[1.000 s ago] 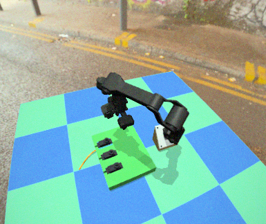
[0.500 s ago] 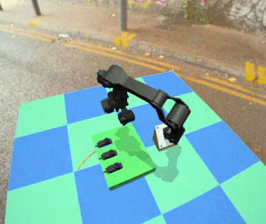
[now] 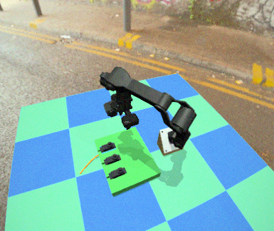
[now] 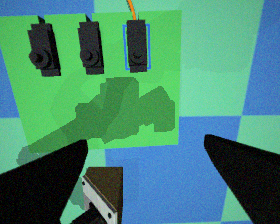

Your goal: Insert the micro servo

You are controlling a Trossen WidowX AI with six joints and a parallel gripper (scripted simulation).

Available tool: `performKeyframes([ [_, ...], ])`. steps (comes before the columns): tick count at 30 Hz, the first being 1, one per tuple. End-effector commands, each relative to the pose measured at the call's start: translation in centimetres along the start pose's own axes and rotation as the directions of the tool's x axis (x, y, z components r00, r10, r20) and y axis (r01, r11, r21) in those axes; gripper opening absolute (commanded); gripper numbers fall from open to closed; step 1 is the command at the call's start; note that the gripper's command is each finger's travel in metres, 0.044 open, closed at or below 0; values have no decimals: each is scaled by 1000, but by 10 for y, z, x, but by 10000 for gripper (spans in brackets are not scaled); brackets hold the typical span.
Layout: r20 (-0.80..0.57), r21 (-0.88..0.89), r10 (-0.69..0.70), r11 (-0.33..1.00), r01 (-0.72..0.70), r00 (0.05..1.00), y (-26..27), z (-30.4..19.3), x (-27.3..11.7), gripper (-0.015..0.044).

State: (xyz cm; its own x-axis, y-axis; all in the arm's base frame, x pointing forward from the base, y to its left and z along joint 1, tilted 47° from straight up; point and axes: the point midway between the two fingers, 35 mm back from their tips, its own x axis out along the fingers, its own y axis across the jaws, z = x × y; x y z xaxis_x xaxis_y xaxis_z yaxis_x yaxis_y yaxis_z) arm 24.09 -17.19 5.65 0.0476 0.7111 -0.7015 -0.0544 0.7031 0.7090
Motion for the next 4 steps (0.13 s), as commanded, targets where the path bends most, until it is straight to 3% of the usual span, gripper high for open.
performKeyframes([
  [1,-4,-5,-2,1000,2,1000,0,-1,0,440],
  [4,-4,-5,-2,1000,2,1000,0,-1,0,440],
])
